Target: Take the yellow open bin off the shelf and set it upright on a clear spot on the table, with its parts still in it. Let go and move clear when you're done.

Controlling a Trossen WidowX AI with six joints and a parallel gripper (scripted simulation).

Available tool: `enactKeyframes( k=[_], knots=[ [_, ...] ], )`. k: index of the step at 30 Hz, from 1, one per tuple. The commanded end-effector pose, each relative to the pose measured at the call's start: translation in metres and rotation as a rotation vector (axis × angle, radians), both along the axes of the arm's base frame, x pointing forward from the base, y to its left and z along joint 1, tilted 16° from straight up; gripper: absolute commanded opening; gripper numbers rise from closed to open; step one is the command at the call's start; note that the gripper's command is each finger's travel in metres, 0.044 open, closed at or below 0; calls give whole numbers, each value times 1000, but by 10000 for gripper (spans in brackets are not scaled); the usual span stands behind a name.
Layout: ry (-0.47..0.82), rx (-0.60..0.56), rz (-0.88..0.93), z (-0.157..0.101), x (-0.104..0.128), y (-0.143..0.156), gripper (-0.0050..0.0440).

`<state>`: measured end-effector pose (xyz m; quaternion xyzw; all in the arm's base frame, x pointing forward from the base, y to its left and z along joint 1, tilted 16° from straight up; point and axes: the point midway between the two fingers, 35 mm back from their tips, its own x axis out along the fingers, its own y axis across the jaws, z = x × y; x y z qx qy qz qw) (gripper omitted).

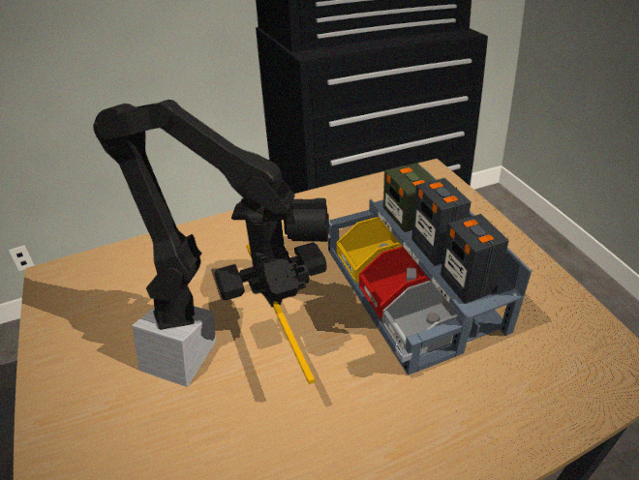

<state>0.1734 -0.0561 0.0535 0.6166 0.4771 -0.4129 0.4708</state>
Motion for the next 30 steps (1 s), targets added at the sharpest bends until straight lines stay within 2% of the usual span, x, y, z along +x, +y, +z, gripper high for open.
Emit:
enactKeyframes(
  k=[1,4,9,21,26,30],
  knots=[
    [-12,-9,-4,3,3,-2,0],
    [-12,-9,-4,3,3,-2,0],
    [-12,-9,-4,-16,7,2,0],
    [-12,-9,-4,-16,7,2,0],
    [-13,-8,-4,-35,12,6,0],
    [-13,-8,-4,-35,12,6,0]
  ],
)
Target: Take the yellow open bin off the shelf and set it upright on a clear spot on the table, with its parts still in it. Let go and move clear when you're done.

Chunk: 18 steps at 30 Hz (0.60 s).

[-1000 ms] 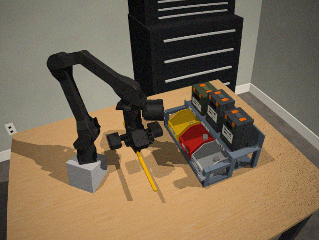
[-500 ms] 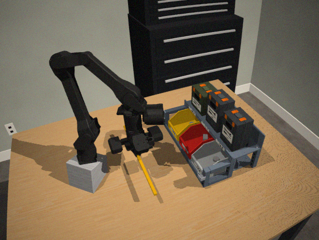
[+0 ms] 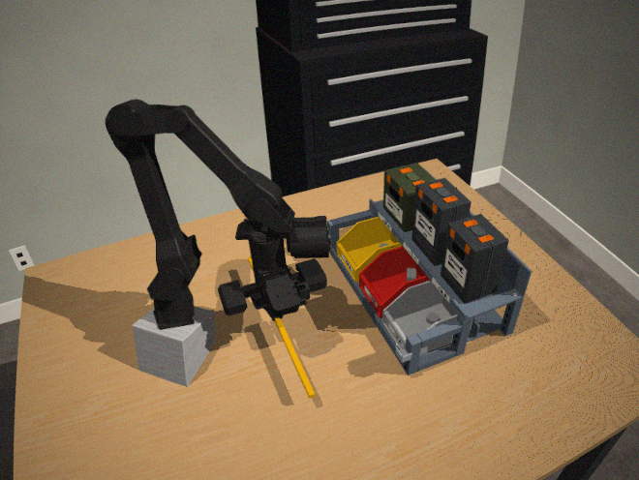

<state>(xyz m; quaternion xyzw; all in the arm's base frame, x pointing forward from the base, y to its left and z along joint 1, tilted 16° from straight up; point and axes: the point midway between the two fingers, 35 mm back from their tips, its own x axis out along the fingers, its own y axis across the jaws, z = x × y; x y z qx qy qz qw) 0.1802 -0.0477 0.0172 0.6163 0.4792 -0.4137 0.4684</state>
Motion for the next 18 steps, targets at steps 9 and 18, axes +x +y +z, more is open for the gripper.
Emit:
enactKeyframes(
  k=[9,18],
  knots=[
    [-19,-11,-1,-2,6,-1,0],
    [-18,-11,-4,-17,10,1,0]
  ],
)
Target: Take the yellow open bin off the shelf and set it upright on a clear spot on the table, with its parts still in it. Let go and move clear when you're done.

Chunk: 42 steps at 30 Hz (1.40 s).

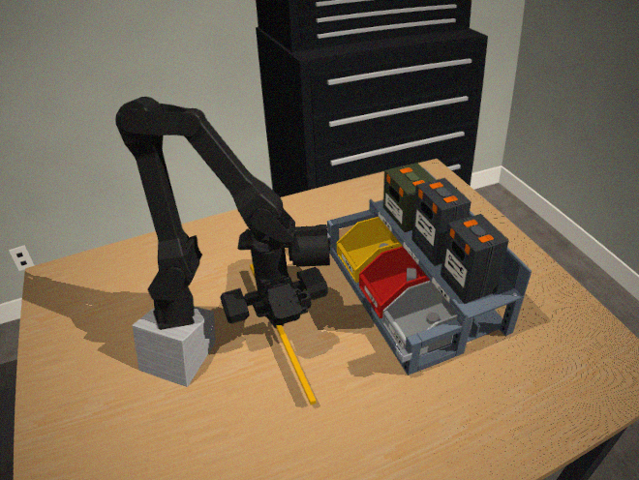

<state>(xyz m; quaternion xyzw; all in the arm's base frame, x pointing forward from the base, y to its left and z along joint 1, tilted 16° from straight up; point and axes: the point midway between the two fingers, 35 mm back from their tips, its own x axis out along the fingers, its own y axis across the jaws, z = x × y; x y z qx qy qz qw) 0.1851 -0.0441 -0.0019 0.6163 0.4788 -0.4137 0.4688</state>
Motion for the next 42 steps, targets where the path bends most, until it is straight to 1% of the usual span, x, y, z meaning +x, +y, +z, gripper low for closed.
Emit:
enactKeyframes(
  k=[1,7,12,24,25,42],
  knots=[
    [-18,-11,-4,2,5,-2,0],
    [-18,-11,-4,2,5,-2,0],
    [-18,-10,-4,-7,7,-1,0],
    [-18,-10,-4,-7,7,-1,0],
    [-18,-9,0,-6,7,0,150],
    [-19,-9,0,-6,7,0,150]
  ],
)
